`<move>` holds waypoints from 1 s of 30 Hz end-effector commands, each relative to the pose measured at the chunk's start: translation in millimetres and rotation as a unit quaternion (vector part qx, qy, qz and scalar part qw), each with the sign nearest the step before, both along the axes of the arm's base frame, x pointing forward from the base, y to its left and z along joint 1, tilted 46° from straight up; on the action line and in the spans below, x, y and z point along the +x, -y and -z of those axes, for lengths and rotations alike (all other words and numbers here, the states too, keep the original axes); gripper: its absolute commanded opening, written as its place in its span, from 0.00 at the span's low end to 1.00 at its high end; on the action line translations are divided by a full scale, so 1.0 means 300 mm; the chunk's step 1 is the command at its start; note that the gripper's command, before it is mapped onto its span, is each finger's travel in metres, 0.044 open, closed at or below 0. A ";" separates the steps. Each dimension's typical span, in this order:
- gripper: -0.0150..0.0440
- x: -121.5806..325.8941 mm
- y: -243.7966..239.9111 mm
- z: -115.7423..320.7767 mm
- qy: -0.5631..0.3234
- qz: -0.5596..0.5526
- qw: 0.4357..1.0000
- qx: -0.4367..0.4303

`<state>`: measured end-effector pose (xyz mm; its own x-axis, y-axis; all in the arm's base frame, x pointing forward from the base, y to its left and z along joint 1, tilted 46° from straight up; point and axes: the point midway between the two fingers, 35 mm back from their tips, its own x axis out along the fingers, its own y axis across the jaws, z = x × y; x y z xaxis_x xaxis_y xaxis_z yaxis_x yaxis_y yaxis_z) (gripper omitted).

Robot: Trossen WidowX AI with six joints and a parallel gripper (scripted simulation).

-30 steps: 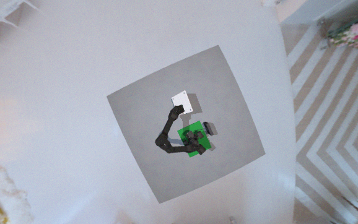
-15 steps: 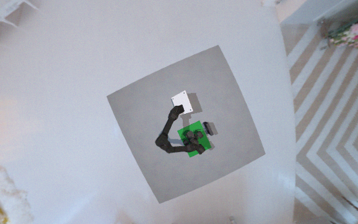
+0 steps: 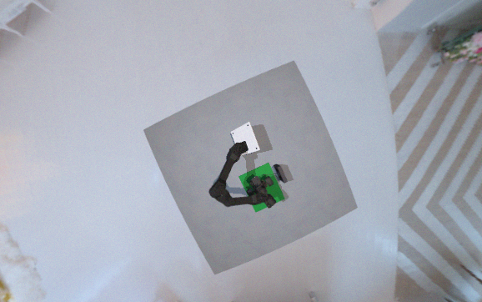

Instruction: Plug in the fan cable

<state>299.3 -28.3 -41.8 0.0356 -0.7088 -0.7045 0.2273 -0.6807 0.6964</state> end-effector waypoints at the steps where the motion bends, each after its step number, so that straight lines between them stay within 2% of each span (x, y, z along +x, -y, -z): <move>1: 0.61 0.001 -0.001 -0.001 0.001 0.000 1.000 0.000; 3: 0.69 0.001 -0.001 -0.001 0.001 0.000 1.000 0.000; 6: 0.69 0.001 -0.009 -0.007 0.000 0.000 1.000 0.000; 10: 0.69 -0.004 -0.126 -0.121 -0.003 -0.002 1.000 0.000; 17: 0.69 0.001 -0.134 -0.129 -0.004 -0.002 1.000 -0.001; 30: 0.69 0.378 -0.164 -0.126 0.000 -0.002 1.000 0.000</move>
